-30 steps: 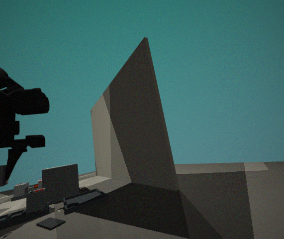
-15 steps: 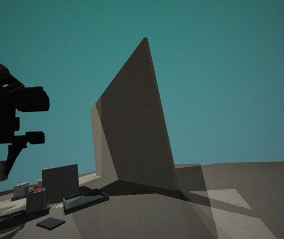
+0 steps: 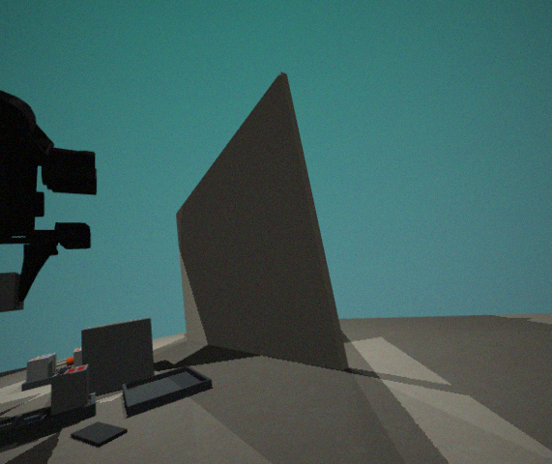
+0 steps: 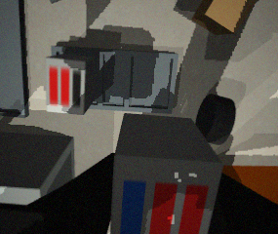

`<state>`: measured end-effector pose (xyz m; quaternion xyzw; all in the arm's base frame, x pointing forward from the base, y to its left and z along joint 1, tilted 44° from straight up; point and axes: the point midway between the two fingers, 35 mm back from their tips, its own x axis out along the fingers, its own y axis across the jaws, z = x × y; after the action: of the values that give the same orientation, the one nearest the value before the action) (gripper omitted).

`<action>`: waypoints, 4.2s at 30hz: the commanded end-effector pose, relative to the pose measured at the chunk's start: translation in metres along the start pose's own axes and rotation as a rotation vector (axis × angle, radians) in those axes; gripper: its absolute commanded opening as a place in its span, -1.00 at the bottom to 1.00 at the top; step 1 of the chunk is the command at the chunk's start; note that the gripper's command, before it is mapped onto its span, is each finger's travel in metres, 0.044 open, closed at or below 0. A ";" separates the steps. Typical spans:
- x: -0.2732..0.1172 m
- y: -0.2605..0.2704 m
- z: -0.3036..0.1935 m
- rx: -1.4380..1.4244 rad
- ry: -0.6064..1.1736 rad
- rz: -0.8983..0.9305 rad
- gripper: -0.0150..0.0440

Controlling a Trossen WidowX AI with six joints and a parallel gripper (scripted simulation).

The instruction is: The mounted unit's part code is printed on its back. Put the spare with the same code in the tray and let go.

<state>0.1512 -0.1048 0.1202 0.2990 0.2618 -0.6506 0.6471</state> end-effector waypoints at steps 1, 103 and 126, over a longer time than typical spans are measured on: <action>-0.015 0.002 0.001 0.004 -0.012 0.005 -0.49; 0.028 0.187 0.028 0.013 -0.010 0.013 -0.49; 0.052 0.188 0.029 0.013 -0.010 0.013 -0.49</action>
<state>0.3386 -0.1655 0.1154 0.3032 0.2480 -0.6511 0.6501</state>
